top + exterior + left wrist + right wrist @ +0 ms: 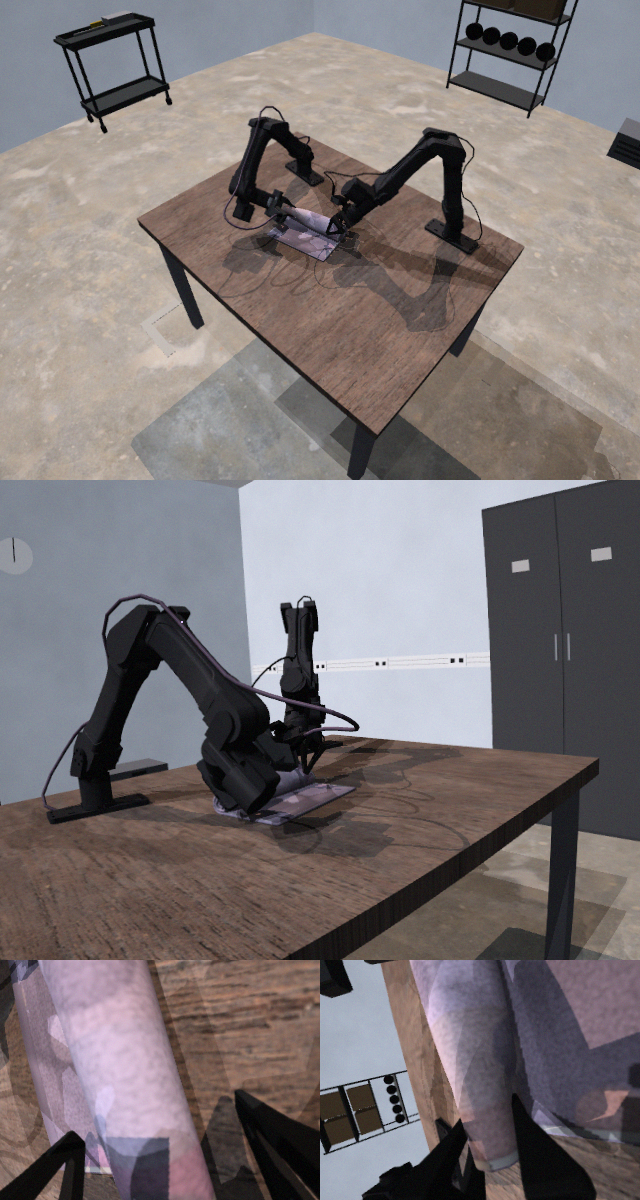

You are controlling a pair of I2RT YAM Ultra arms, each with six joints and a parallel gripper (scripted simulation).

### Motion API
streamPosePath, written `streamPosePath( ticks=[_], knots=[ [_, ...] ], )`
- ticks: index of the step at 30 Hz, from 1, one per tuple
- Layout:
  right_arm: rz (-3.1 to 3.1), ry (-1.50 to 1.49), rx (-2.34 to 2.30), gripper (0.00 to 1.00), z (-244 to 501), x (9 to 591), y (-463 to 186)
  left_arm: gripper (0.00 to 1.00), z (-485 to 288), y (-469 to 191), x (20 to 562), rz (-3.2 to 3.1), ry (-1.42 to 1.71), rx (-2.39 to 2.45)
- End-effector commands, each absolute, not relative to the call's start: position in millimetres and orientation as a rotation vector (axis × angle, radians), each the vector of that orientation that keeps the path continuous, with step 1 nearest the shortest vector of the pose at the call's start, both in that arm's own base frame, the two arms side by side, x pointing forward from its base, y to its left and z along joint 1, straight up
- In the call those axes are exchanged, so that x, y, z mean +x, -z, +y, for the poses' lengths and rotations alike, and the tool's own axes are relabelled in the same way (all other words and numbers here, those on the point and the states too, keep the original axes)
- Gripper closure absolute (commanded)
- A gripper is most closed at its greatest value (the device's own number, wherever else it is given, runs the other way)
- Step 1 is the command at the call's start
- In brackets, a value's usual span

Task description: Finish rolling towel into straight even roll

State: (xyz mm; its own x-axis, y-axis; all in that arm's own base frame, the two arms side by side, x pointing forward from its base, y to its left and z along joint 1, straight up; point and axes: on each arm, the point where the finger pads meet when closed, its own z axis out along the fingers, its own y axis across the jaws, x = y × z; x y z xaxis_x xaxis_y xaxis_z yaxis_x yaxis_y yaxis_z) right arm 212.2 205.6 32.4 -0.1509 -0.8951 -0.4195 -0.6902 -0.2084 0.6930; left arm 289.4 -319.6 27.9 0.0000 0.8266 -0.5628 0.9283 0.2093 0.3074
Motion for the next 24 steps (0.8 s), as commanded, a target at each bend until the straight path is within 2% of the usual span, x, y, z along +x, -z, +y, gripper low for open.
streamPosePath(
  ticks=[1, 6, 16, 18, 19, 23, 24],
  knots=[
    [-1.805, 1.306, 1.922, 0.69, 211.0, 217.7, -36.3, 0.02, -330.1, -35.1, 295.9, 1.779, 0.204, 1.587],
    [-1.805, 1.306, 1.922, 0.69, 211.0, 217.7, -36.3, 0.02, -333.4, -31.4, 296.4, 1.779, 0.203, 1.587],
    [-1.805, 1.306, 1.922, 0.69, 211.0, 217.7, -36.3, 0.45, -333.4, -31.4, 296.4, 1.779, 0.203, 1.587],
    [-1.805, 1.306, 1.922, 0.69, 211.0, 217.7, -36.3, 0.45, -333.4, -31.4, 296.4, 1.779, 0.203, 1.587],
    [-1.805, 1.306, 1.922, 0.69, 211.0, 217.7, -36.3, 0.49, -333.4, -31.4, 296.4, 1.779, 0.203, 1.587],
    [-1.805, 1.306, 1.922, 0.69, 211.0, 217.7, -36.3, 0.53, -333.4, -31.4, 296.4, 1.779, 0.203, 1.587],
    [-1.805, 1.306, 1.922, 0.69, 211.0, 217.7, -36.3, 0.57, -333.4, -31.4, 296.4, 1.779, 0.203, 1.587]
  ],
)
